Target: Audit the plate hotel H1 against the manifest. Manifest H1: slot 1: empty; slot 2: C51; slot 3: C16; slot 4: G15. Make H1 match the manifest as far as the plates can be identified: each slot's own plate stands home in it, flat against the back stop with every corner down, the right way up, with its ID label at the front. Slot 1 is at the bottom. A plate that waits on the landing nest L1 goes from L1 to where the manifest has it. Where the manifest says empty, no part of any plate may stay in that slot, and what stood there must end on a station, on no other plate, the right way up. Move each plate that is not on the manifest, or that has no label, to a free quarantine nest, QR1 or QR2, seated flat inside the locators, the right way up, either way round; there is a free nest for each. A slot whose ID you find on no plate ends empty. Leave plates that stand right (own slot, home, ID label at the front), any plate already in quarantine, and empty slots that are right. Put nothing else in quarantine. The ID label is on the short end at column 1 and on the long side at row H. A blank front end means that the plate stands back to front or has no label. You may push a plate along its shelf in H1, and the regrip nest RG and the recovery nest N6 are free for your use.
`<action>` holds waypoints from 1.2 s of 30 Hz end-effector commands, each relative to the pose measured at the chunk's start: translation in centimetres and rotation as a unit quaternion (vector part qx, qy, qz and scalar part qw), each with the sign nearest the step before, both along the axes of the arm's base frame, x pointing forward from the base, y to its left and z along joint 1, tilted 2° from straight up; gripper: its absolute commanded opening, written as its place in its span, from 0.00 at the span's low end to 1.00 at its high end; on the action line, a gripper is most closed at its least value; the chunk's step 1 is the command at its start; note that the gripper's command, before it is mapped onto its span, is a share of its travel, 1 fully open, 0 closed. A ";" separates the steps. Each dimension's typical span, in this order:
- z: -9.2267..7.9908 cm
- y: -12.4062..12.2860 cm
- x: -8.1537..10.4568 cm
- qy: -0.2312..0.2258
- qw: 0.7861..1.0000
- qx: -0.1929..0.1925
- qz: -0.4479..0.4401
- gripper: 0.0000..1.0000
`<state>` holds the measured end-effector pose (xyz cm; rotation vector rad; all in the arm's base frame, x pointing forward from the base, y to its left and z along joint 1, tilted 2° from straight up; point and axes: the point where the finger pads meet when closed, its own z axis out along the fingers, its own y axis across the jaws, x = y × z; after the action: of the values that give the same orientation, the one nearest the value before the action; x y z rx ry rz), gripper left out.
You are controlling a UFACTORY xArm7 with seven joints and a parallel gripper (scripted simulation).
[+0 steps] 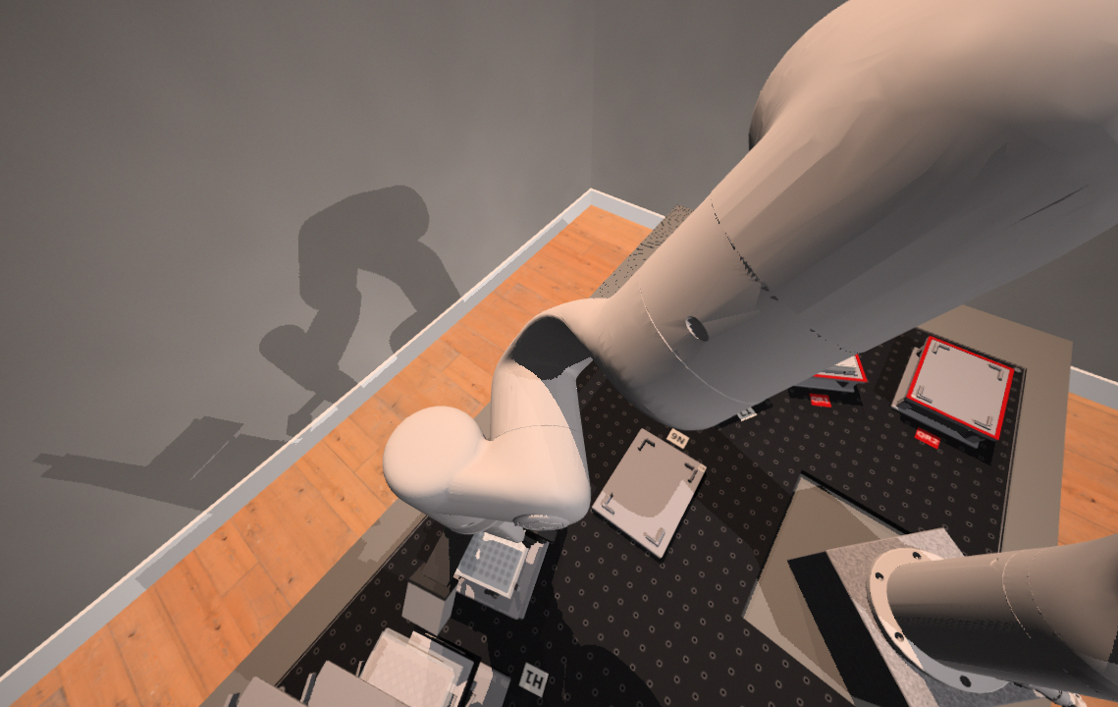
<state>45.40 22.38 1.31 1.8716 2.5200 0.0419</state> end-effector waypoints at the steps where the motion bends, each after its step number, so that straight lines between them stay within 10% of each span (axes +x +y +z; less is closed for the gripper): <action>1: -0.2 0.1 0.2 -0.003 1.000 0.001 0.000 1.00; 36: -1.6 0.1 0.2 -0.002 1.000 0.001 0.000 1.00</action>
<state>45.46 22.42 -0.31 1.8715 2.5195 0.0425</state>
